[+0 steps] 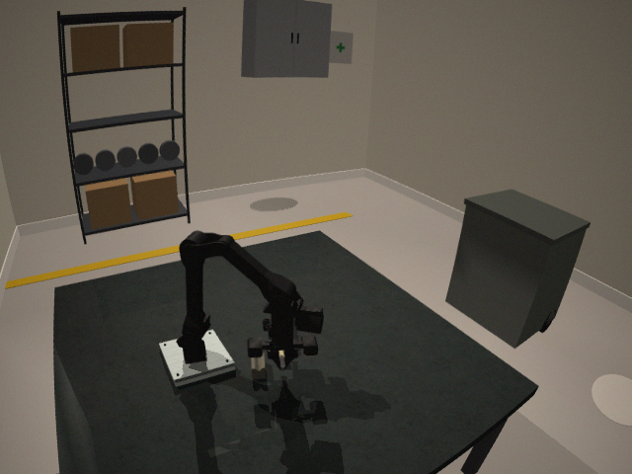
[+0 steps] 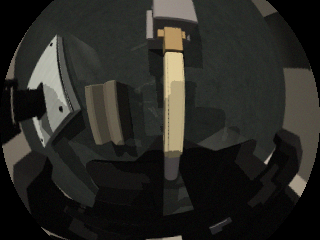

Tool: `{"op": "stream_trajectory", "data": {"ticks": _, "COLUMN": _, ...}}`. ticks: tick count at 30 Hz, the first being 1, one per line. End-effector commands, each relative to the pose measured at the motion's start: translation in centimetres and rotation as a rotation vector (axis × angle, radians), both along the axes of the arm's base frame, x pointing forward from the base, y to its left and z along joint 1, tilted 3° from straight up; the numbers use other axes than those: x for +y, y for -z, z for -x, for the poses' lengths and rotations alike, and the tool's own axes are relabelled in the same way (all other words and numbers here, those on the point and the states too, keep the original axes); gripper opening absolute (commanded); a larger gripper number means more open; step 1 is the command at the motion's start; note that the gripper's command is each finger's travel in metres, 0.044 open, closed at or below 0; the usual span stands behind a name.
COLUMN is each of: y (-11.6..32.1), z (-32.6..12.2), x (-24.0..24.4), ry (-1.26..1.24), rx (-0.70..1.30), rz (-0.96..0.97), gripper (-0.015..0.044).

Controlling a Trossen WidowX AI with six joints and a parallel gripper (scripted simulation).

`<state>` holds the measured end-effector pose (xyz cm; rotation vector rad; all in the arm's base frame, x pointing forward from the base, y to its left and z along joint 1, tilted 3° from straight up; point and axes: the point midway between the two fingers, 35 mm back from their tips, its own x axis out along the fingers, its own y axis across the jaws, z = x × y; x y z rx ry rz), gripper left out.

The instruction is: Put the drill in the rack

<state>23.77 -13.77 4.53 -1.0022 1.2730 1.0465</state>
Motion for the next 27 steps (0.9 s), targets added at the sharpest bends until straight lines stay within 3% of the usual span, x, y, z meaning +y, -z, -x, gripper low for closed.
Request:
{"op": "stream_trajectory", "data": {"ticks": 1, "y": -0.31, "z": -0.08, "x": -0.11, "ry": 0.004, "rx": -0.004, "rz": 0.007, "gripper": 0.0000}}
{"op": "stream_trajectory", "data": {"ticks": 27, "y": -0.79, "z": -0.14, "x": -0.16, "ry": 0.004, "rx": -0.005, "rz": 0.007, "gripper": 0.0000}}
